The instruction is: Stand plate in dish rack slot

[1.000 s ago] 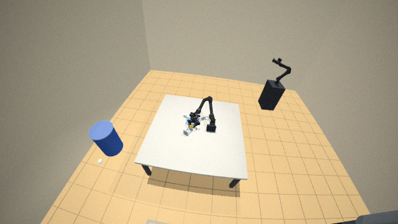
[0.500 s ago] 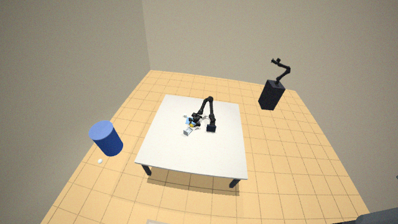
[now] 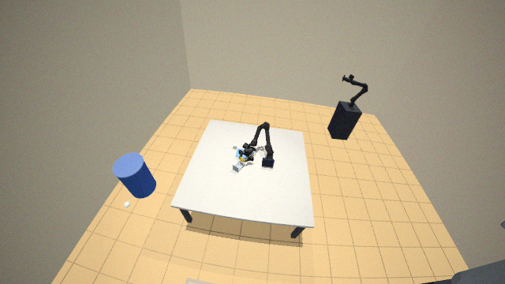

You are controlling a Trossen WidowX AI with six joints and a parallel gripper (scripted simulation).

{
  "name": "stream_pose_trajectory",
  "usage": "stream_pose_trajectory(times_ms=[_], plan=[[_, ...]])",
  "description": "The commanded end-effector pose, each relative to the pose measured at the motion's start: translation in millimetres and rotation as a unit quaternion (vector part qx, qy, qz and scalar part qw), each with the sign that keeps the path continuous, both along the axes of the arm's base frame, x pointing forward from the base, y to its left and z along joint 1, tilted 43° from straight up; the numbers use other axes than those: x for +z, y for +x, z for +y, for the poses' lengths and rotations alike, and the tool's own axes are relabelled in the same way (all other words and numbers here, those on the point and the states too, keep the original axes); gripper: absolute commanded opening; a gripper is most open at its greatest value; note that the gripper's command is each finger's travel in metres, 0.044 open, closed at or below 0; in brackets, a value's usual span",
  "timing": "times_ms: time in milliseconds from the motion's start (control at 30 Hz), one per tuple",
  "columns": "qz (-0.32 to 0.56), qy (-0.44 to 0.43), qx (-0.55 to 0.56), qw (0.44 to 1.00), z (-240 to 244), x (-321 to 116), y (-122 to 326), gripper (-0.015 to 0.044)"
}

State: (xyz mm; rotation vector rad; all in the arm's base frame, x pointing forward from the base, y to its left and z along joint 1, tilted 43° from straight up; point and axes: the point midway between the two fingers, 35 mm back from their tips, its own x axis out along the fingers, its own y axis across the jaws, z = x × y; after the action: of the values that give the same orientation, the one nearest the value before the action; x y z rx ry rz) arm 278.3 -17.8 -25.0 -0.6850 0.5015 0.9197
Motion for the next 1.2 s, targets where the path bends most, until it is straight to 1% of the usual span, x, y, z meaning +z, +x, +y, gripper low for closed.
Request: stream_pose_trajectory(times_ms=[0, 500, 667, 1100, 1167], plan=[[0.003, 0.001, -0.002, 1.000, 2, -3, 1, 0.0000], [-0.003, 0.000, 0.002, 1.000, 14, -15, 14, 0.0000], [-0.005, -0.002, 0.002, 1.000, 2, -29, 13, 0.0000], [0.001, -0.003, -0.003, 1.000, 4, -26, 11, 0.0000], [0.000, -0.003, -0.002, 1.000, 4, -26, 12, 0.0052]])
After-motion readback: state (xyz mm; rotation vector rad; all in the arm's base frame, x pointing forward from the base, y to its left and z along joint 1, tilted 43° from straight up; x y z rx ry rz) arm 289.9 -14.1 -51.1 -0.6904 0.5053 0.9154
